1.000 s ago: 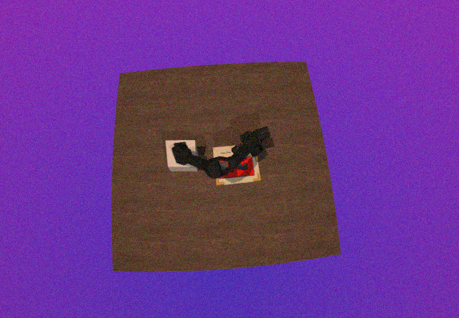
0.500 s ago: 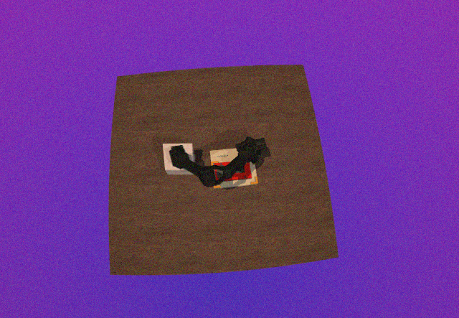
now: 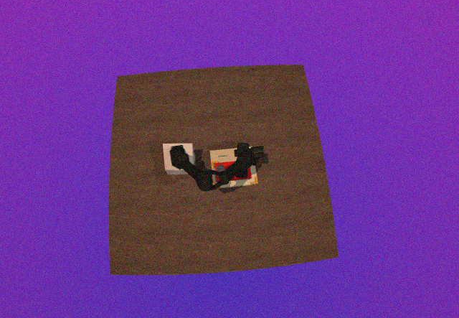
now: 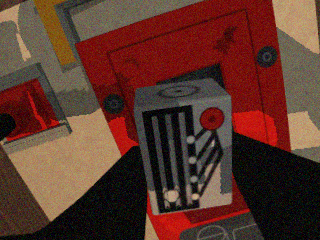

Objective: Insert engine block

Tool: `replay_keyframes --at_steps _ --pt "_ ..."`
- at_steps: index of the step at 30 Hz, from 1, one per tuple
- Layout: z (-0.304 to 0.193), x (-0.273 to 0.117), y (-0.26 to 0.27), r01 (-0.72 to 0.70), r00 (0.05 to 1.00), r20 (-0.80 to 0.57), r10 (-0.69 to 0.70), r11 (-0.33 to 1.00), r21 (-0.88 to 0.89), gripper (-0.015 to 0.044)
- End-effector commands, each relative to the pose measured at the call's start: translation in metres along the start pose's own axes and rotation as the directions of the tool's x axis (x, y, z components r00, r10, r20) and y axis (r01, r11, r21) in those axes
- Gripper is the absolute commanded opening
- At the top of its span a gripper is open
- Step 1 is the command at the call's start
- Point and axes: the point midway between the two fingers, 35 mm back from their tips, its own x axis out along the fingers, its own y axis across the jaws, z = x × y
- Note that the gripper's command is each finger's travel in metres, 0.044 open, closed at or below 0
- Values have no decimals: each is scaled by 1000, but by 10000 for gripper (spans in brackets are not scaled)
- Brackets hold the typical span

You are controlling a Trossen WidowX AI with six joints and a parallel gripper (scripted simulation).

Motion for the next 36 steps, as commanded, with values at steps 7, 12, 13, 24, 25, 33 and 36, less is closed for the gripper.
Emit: replay_keyframes --at_steps 7,12,13,24,25,33,36 --pt "-5 5 -14 16 1000 -7 -17 980 -196 79" --pt "-5 5 -14 15 1000 -7 -17 976 -215 160" --pt "-5 5 -14 15 1000 -7 -17 974 -227 160" --pt "-5 5 -14 16 1000 -7 -17 979 -201 160" --pt "-4 5 -14 16 1000 -7 -17 982 -186 160" --pt "-4 5 -14 16 1000 -7 -17 984 -176 160" --pt "-4 5 -14 16 1000 -7 -17 991 -133 160"
